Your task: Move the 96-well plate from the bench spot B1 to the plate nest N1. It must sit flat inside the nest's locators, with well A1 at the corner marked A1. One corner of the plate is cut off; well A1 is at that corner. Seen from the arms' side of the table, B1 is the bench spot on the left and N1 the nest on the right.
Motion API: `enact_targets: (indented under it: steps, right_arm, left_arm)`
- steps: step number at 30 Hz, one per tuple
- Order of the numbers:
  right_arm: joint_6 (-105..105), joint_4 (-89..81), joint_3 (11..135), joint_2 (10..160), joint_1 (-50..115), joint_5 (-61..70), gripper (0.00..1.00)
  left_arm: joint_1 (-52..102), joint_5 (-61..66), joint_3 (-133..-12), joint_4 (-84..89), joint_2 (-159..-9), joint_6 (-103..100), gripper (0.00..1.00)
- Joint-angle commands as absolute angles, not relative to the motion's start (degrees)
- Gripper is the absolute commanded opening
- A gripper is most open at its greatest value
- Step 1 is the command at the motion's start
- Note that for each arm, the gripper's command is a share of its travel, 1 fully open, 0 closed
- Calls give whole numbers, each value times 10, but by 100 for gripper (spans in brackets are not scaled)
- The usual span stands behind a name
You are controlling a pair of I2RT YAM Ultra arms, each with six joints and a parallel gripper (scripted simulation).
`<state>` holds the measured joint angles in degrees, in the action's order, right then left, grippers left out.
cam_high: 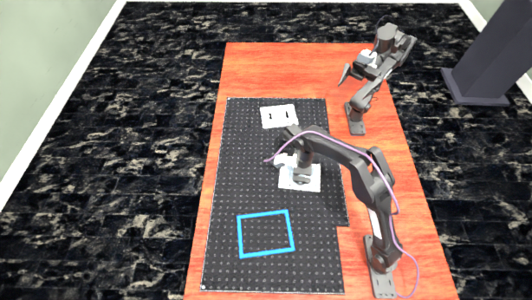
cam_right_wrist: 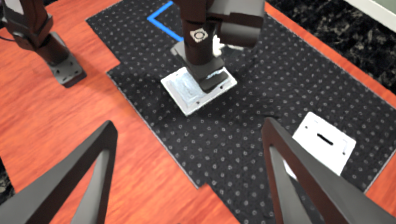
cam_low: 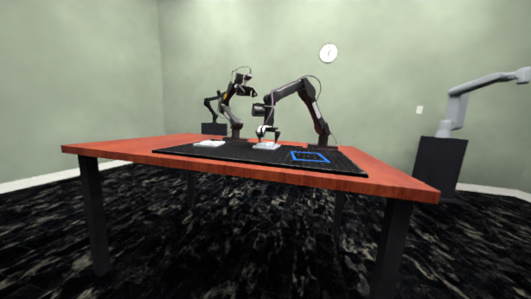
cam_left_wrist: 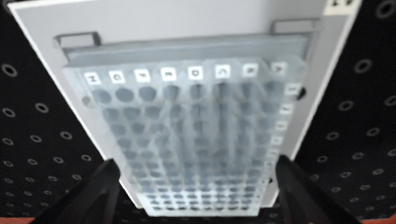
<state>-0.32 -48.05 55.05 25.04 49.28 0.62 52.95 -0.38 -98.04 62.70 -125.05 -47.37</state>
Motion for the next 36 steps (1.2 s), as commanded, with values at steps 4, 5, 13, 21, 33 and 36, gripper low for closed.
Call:
enact_targets:
  steps: [4, 5, 13, 21, 33, 36]
  right_arm:
    - [-3, -478, 565, 249, 487, 9, 100]
    - [-3, -478, 565, 249, 487, 9, 100]
    - [-3, -478, 565, 249, 487, 9, 100]
    - [-3, -478, 565, 249, 487, 9, 100]
    - [-3, -478, 565, 249, 487, 9, 100]
    - [-3, -478, 565, 249, 487, 9, 100]
  left_arm:
    - [524, -6, -983, 625, -1236, -467, 100]
    - [524, -6, -983, 625, -1233, -467, 100]
    - [522, -6, -985, 626, -1220, -465, 100]
    - [527, -5, -1019, 672, -1210, -469, 100]
    - [541, -6, -1150, 801, -1228, -481, 100]
    - [535, -6, -1203, 851, -1241, -476, 100]
